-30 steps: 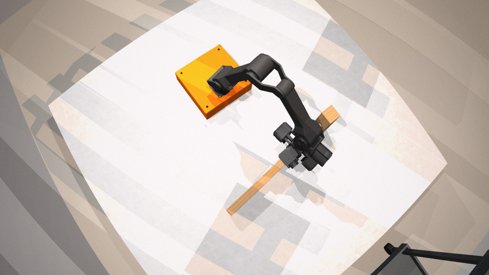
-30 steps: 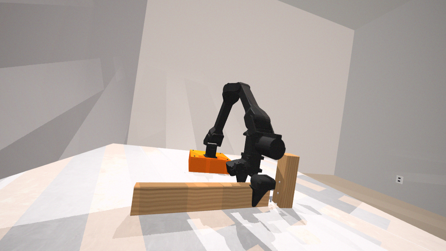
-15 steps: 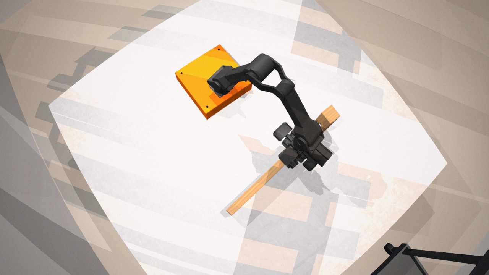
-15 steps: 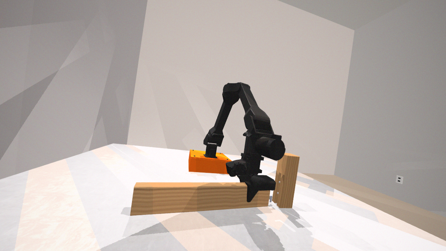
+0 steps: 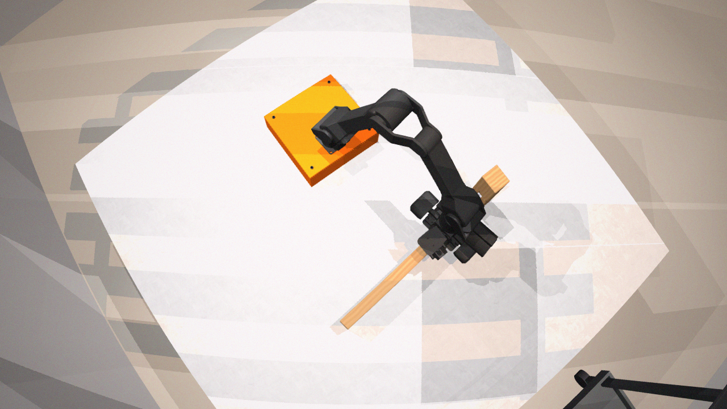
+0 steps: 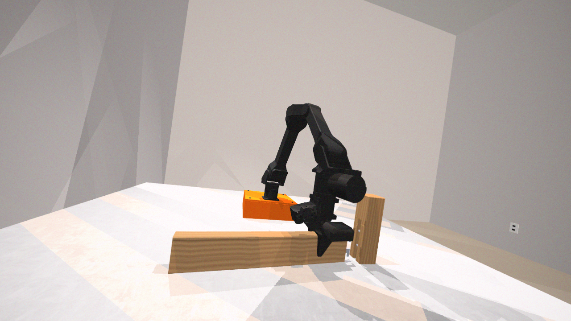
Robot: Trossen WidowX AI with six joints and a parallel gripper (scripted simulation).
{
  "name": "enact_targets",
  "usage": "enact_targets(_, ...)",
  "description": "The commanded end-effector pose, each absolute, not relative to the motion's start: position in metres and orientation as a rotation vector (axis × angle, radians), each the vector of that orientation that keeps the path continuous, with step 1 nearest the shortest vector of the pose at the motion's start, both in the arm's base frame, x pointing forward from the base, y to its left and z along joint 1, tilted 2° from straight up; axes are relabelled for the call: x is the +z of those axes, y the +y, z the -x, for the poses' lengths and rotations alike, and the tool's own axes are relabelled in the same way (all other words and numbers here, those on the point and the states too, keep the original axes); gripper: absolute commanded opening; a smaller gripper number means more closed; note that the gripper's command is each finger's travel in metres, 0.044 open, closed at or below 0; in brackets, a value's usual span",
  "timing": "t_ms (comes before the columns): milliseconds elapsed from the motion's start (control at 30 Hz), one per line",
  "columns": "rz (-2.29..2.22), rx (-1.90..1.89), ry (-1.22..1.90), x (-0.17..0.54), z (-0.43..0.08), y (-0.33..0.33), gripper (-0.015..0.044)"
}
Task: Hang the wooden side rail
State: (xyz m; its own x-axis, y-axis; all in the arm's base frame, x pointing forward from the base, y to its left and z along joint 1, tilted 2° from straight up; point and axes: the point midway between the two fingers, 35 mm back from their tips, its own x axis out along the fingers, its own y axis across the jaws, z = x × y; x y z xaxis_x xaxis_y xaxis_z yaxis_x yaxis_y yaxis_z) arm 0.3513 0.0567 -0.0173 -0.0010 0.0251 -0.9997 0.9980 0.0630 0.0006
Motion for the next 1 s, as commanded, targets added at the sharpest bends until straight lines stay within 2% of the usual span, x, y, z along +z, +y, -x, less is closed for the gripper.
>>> enact_targets(0,-1.202,-1.178,1.241,-0.017,-0.349,0.056,0.0)
enact_targets(967,-1.258,-1.229,1.204,-0.017,-0.342,0.057,0.0)
